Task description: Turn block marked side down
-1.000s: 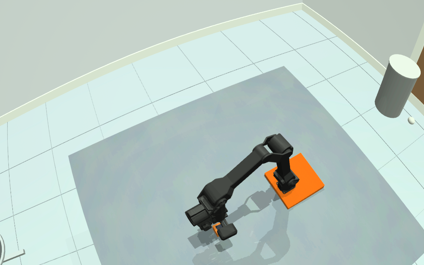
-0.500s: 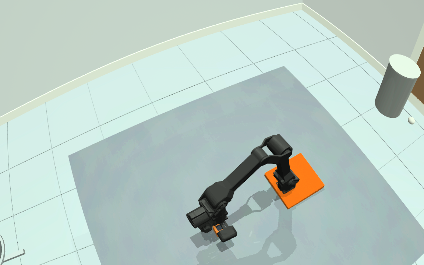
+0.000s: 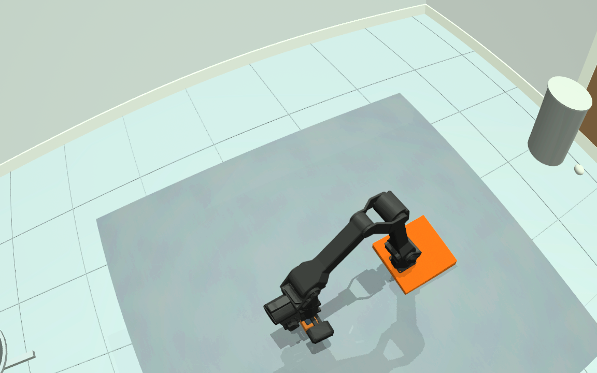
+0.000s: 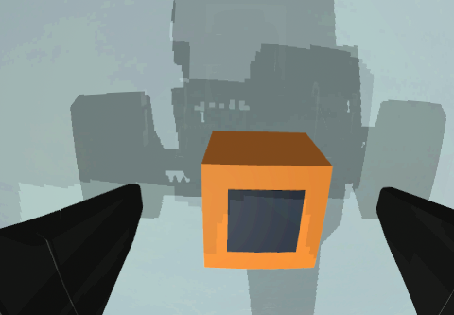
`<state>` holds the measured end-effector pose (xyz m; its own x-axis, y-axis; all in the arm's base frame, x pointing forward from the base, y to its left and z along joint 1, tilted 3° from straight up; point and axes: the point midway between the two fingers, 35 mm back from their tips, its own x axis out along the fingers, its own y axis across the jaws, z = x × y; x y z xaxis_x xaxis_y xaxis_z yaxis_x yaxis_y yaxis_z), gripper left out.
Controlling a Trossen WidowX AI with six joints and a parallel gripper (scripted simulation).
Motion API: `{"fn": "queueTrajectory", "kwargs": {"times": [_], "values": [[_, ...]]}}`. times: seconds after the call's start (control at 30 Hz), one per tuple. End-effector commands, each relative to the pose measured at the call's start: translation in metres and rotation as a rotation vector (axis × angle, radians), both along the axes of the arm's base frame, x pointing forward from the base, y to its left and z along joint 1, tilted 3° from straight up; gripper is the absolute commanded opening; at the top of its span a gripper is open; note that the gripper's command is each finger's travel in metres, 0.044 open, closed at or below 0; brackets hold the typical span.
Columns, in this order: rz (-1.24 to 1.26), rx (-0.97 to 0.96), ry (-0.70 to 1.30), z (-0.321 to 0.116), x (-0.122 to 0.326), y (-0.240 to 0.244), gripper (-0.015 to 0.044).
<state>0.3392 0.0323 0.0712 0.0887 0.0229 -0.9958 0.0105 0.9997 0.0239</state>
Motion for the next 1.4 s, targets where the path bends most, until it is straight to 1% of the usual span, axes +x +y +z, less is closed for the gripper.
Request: {"fn": "queueTrajectory", "kwargs": {"times": [0.0, 0.33, 0.9, 0.97, 1.0, 1.13, 1.27, 1.37], "values": [[-0.004, 0.004, 0.011, -0.008, -0.002, 0.001, 0.0440], [-0.004, 0.004, 0.011, -0.008, -0.002, 0.001, 0.0177], [-0.004, 0.004, 0.011, -0.008, -0.002, 0.001, 0.0064], [-0.004, 0.004, 0.011, -0.004, -0.002, 0.001, 0.0012], [-0.004, 0.004, 0.011, 0.001, -0.002, 0.000, 0.0000], [-0.004, 0.004, 0.011, 0.021, -0.004, 0.000, 0.0000], [-0.004, 0.003, 0.000, 0.022, -0.004, 0.000, 0.0000], [-0.004, 0.001, -0.046, 0.020, -0.004, 0.000, 0.0000]]}}
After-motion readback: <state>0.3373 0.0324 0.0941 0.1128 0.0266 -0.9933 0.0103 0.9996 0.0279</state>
